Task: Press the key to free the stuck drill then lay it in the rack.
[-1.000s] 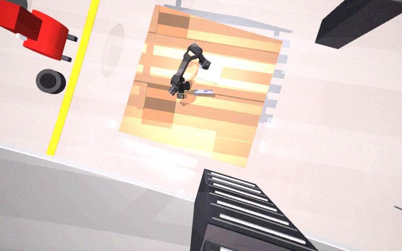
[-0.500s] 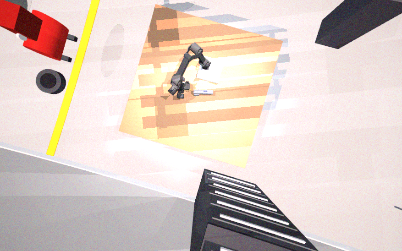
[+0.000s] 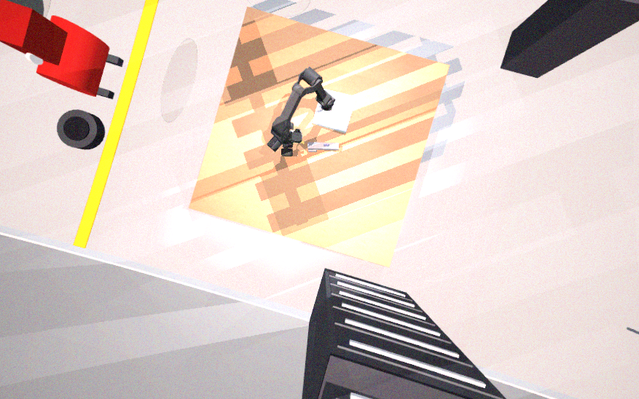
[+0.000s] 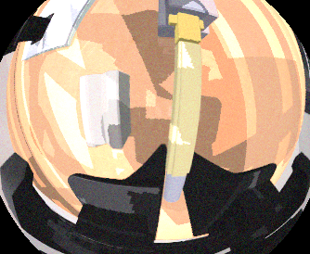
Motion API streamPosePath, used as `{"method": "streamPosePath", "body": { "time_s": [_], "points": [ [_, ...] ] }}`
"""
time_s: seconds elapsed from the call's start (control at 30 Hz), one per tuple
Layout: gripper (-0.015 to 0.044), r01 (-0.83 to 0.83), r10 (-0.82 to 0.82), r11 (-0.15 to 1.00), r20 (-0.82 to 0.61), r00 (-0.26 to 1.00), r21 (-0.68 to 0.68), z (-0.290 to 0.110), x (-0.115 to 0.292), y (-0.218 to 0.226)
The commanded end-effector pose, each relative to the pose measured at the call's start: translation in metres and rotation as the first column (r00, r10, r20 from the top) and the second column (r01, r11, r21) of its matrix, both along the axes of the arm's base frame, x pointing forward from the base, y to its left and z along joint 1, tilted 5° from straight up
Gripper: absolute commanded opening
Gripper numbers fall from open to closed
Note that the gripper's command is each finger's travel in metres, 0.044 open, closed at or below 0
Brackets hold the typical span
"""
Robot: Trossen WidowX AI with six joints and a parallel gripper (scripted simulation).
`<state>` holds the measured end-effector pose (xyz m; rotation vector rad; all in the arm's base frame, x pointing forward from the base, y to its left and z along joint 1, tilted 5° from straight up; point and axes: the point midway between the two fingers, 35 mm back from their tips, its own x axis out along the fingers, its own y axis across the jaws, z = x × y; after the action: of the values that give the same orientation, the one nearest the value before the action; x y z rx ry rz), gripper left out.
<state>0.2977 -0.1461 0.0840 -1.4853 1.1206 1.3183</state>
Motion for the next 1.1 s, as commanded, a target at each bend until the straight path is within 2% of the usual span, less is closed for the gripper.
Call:
{"method": "streamPosePath", "body": {
  "time_s": [0.0,1.07],
  "points": [
    [0.0000,-0.003,0.003,1.000,0.007,1.000,0.001,0.0029,0.0017,0.0001],
    [0.0000,-0.003,0.003,1.000,0.008,1.000,0.001,0.0064,0.0023,0.0006]
  ]
}}
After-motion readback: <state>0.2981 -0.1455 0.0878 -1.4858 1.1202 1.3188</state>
